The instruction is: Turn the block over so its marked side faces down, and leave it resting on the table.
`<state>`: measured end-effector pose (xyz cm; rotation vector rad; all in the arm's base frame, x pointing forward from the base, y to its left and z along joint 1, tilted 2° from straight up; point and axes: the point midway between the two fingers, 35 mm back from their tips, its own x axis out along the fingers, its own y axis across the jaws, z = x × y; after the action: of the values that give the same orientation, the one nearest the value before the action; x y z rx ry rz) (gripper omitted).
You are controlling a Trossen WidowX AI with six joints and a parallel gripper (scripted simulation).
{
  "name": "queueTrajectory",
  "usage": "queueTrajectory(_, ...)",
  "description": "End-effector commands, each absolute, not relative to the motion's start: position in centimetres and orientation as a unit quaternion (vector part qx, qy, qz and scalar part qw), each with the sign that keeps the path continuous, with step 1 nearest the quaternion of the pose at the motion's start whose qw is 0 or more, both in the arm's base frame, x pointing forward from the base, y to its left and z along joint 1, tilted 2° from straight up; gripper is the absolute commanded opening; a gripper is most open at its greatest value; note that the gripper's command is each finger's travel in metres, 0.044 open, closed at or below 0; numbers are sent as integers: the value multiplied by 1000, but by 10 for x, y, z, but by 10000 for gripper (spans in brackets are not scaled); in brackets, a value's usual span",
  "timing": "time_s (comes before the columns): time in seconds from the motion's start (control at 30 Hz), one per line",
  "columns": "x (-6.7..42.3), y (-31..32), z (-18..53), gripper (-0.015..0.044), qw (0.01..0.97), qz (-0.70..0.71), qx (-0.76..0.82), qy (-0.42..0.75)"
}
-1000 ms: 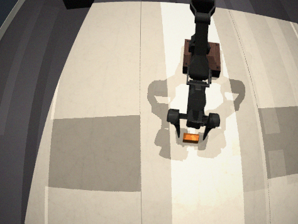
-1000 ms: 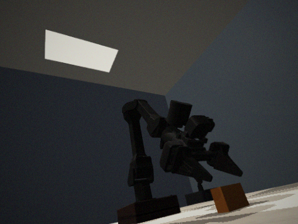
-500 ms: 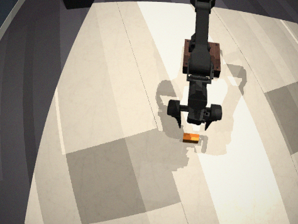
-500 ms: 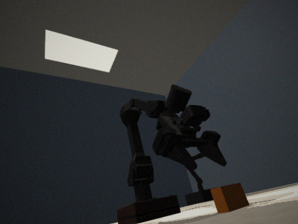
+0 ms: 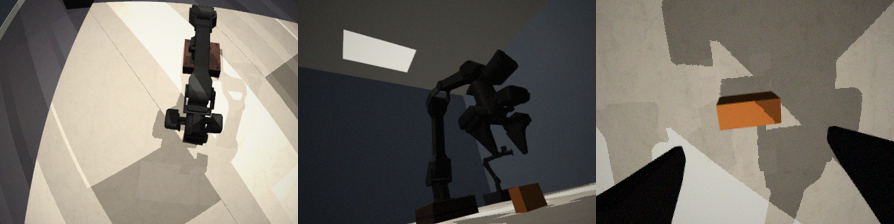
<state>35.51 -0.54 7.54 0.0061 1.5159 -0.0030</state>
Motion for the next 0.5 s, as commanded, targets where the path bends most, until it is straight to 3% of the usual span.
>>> queueTrajectory(0.0,356,-5,79,440,703,-4,2,712)
queueTrajectory(0.47,355,-5,34,440,703,-4,2,712)
